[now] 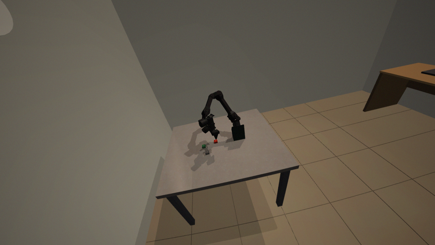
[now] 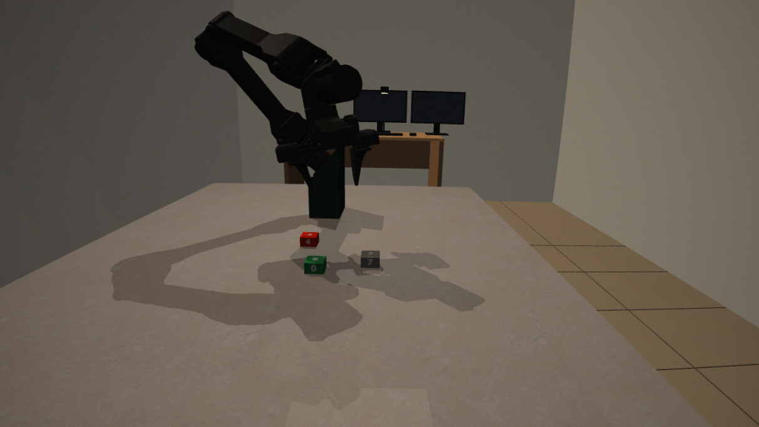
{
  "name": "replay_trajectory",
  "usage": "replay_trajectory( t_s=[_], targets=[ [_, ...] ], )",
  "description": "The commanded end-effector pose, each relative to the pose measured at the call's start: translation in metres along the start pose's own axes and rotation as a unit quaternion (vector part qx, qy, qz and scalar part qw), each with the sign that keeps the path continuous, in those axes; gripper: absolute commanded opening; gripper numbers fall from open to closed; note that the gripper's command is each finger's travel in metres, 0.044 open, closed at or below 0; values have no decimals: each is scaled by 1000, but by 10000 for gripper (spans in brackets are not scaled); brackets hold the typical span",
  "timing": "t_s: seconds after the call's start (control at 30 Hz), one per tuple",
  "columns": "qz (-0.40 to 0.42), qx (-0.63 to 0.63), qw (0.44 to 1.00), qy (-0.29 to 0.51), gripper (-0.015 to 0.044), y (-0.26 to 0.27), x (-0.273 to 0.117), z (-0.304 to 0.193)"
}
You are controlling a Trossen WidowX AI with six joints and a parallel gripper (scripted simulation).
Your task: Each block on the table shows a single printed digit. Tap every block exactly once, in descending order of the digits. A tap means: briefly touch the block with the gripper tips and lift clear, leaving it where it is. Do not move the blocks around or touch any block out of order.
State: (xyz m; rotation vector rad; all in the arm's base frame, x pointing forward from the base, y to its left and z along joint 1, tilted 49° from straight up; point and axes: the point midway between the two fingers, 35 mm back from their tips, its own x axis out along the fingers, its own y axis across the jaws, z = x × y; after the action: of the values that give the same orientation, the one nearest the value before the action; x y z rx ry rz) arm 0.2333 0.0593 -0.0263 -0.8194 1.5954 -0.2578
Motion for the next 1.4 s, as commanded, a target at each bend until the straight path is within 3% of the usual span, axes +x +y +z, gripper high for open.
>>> replay_trajectory(
  t_s=[0.0, 0.97, 1.37],
  targets=[
    [-85, 162, 983, 11, 400, -44, -24, -12],
    [-85, 162, 983, 11, 400, -43, -24, -10],
    [-83, 164, 983, 8, 400, 26, -14, 103]
  ],
)
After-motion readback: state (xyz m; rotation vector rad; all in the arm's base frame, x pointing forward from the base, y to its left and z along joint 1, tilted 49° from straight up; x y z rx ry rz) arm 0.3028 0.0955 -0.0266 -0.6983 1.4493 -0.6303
